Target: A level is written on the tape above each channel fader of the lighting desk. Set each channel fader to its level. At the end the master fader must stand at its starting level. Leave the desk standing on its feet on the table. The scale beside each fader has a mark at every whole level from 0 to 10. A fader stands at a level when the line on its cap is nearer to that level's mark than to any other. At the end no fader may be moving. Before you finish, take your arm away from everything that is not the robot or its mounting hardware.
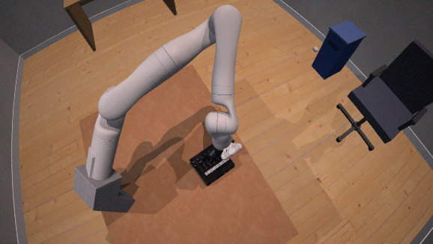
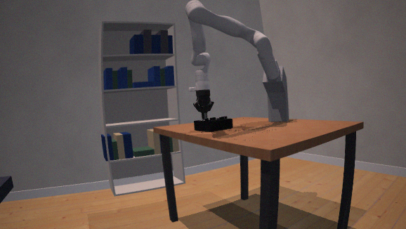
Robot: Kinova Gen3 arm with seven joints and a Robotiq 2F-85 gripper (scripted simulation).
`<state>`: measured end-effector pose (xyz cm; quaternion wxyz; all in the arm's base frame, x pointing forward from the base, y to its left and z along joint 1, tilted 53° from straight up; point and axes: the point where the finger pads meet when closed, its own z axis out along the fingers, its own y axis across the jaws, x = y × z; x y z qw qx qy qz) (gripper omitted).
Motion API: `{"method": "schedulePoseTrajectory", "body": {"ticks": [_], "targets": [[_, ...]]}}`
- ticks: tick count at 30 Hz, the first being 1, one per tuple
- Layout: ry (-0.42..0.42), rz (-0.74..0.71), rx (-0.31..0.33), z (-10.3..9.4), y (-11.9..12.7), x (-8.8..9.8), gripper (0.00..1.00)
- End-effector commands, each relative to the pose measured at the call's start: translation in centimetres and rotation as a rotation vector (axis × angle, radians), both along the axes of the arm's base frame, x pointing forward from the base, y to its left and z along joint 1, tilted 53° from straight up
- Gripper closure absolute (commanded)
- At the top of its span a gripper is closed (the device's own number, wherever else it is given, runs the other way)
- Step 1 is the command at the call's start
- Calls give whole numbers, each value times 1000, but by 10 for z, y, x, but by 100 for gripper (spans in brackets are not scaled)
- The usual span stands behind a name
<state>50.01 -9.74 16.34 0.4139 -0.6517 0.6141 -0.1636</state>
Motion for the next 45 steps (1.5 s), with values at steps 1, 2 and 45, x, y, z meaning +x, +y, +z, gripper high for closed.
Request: {"method": "schedulePoseTrajectory", "body": {"ticks": [1, 2, 45], "targets": [[-1, -1, 0, 1, 0, 0, 100], [-1, -1, 0, 1, 0, 0, 100], [-1, -1, 0, 22, -19, -27, 100]]}}
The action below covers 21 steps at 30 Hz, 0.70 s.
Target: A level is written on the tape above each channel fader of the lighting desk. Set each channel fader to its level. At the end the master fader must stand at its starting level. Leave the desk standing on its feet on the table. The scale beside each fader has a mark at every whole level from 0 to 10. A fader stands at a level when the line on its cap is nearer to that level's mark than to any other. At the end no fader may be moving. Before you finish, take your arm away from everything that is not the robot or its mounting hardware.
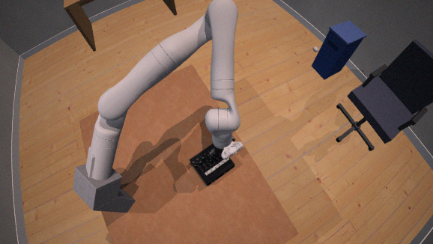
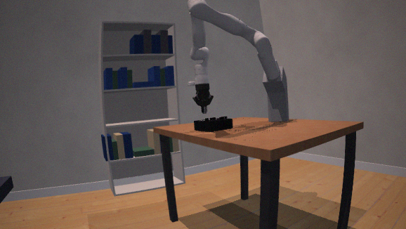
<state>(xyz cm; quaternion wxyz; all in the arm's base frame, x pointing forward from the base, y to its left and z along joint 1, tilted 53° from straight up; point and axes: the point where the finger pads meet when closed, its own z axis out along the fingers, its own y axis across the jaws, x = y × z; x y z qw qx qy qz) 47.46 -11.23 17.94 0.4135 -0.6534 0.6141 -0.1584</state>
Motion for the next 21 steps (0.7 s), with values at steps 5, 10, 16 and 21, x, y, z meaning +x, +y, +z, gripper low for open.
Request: {"method": "schedulePoseTrajectory", "body": {"ticks": [5, 10, 16, 21], "targets": [[-9, -7, -5, 7, -5, -2, 100], [-9, -7, -5, 7, -5, -2, 100], [-9, -7, -5, 7, -5, -2, 100], [-8, -6, -4, -4, -6, -8, 100]]}}
